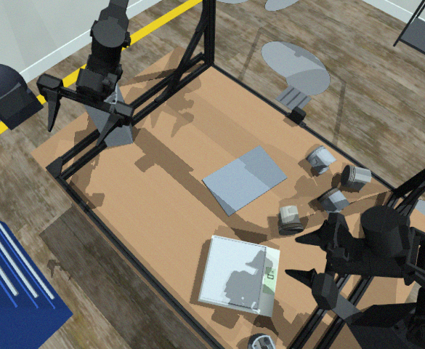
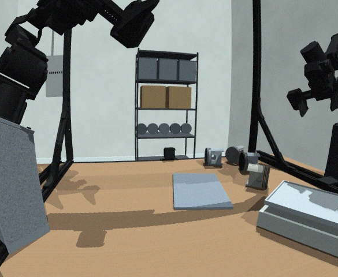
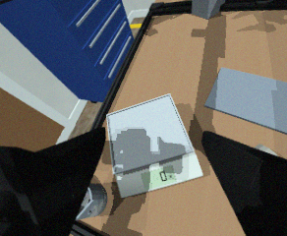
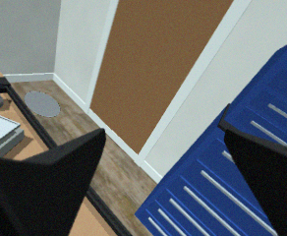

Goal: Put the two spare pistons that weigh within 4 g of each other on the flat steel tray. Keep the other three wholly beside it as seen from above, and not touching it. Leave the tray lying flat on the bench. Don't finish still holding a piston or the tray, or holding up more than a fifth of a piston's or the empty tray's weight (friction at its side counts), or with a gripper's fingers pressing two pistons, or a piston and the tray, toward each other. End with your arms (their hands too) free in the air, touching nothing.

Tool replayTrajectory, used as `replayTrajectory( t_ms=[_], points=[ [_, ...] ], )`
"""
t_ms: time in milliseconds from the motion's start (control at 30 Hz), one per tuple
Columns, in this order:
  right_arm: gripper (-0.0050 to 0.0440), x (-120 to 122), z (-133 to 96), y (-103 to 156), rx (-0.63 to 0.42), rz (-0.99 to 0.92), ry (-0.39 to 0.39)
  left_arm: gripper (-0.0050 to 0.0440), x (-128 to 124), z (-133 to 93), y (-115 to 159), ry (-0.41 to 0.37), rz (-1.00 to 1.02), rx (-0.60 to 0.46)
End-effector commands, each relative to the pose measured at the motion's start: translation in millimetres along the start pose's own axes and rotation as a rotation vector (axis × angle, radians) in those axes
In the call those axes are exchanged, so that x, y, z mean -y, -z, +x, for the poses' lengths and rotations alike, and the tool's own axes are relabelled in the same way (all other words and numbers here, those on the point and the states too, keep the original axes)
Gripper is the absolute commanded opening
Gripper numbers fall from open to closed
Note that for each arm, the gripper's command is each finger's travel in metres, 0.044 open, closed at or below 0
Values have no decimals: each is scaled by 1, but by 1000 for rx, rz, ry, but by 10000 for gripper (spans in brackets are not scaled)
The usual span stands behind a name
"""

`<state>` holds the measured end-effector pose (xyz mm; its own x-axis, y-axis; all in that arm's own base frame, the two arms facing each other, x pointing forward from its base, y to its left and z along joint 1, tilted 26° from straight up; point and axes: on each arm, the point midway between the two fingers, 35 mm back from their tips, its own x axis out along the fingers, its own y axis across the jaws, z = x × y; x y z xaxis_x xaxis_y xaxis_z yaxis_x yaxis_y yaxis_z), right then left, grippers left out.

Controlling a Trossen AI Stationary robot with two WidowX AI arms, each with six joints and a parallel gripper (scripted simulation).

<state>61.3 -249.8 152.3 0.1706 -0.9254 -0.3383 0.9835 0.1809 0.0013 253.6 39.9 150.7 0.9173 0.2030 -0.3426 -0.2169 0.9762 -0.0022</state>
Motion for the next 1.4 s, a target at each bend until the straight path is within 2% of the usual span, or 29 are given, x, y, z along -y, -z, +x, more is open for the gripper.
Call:
replayTrajectory(
  t_ms=[0, 67, 167, 333, 367, 433, 567, 633, 800, 867, 933, 1133, 1200, 1367],
  points=[
    [440, 19, 1, 2, -5, 21, 60, 378, -19, 1, 0, -61, -20, 0],
    [440, 19, 1, 2, -5, 21, 60, 378, -19, 1, 0, -61, -20, 0],
    [440, 34, 0, 2, -5, 48, 136, 378, -34, 0, 1, -136, -47, 0],
    [440, 59, -3, 3, -5, 78, 219, 378, -59, -3, 2, -220, -78, 0],
    [440, 63, -3, 3, -5, 78, 219, 378, -64, -3, 2, -220, -78, 0],
    [440, 73, -6, 4, -5, 96, 270, 378, -67, 3, 8, -198, -76, -49],
    [440, 92, -11, 6, -5, 125, 349, 378, -61, 17, 20, -153, -78, -146],
    [440, 92, -11, 6, -5, 125, 349, 378, -61, 17, 20, -153, -78, -146],
    [440, 116, -19, 9, -4, 165, 458, 378, -51, 32, 36, -95, -84, -266],
    [440, 125, -23, 10, -4, 165, 458, 378, -49, 34, 39, -71, -88, -314],
    [440, 130, -18, 17, -55, 172, 442, 378, -46, 37, 43, -47, -92, -361],
    [440, 132, 0, 41, -207, 197, 392, 378, -39, 44, 53, 27, -110, -502],
    [440, 132, 0, 41, -207, 197, 392, 378, -39, 44, 53, 27, -110, -502],
    [440, 131, 13, 62, -332, 221, 348, 378, -32, 50, 63, 82, -130, -603]
  ],
)
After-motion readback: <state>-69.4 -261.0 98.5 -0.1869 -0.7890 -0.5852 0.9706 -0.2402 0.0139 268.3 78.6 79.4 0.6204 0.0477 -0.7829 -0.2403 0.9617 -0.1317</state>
